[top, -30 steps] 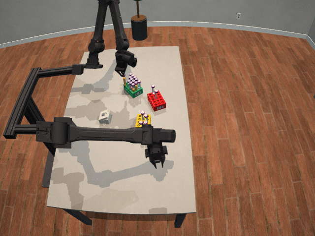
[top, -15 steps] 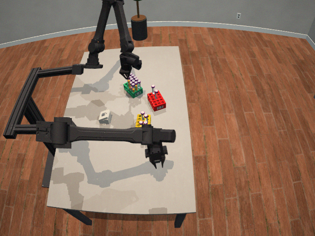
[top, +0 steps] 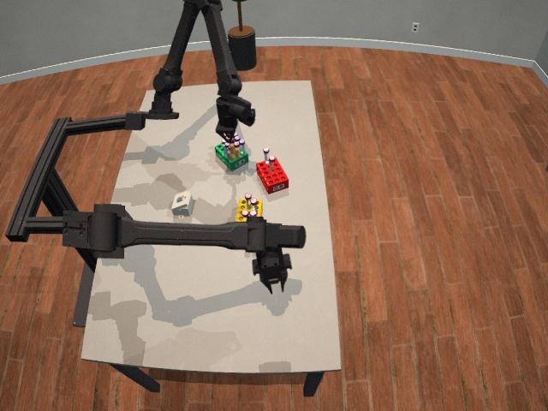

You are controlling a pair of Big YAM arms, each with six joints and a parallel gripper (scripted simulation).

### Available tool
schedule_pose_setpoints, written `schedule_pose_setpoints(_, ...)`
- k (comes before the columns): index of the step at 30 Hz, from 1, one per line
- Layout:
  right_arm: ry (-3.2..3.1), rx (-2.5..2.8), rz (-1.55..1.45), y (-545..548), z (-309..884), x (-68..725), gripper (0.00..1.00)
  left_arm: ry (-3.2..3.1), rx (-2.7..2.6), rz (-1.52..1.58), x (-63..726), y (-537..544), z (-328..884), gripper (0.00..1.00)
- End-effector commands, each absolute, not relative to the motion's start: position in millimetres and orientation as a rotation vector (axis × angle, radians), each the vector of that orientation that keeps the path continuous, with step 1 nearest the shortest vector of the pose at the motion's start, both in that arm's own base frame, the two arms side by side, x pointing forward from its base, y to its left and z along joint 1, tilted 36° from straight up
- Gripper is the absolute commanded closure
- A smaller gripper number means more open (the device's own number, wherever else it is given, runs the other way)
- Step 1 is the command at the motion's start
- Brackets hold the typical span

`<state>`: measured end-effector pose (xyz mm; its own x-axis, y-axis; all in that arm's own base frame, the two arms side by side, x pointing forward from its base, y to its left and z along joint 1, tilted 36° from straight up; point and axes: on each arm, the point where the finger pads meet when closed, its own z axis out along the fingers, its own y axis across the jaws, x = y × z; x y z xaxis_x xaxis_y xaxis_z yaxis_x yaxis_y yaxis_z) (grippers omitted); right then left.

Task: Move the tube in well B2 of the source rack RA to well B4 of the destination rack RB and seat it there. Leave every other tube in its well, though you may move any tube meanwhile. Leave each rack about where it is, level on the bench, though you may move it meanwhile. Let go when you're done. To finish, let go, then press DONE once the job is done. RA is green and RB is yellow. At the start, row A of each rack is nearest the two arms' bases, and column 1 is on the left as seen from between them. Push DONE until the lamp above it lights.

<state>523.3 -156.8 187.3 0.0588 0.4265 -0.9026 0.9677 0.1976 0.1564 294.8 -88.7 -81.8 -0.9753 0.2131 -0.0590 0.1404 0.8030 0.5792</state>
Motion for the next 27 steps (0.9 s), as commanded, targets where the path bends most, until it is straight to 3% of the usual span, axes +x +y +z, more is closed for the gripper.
schedule_pose_setpoints(1,1.505,1.383,-0.695,-155,199,530,0.70,2.861,0.284,0.903,309,-108,-86,1.00)
schedule_pose_setpoints(27,1.505,1.383,-0.695,-155,199,530,0.70,2.860,0.285,0.900,363,-155,-107,1.00)
